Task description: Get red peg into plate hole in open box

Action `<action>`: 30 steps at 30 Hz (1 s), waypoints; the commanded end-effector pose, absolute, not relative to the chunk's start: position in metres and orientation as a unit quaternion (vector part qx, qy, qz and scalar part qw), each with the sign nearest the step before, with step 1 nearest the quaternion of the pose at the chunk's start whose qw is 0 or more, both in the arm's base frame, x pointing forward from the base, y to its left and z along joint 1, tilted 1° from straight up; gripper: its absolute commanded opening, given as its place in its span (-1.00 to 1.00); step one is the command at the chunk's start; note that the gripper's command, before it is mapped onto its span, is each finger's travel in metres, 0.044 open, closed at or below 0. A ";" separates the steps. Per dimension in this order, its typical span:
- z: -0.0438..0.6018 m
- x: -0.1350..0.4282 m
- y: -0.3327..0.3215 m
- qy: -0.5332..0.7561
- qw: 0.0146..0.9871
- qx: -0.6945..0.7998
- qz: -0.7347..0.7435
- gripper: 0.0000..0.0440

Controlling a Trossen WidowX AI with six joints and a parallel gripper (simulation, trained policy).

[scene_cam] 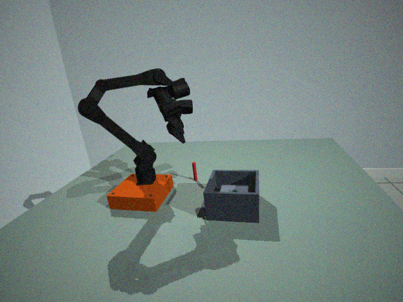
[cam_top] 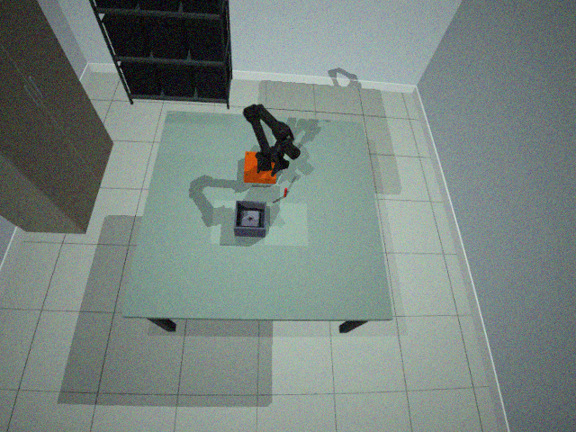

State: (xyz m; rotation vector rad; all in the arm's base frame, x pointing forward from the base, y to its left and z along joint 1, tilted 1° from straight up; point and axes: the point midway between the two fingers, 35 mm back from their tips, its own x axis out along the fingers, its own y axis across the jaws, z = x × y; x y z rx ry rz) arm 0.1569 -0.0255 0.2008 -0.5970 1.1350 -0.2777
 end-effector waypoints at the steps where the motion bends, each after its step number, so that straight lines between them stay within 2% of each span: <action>1: 0.189 0.161 -0.017 0.542 0.794 -0.237 -0.141 1.00; 16: 0.120 0.181 0.025 0.598 0.760 -0.021 -0.253 1.00; 30: 0.050 0.191 0.054 0.588 0.731 0.136 -0.318 1.00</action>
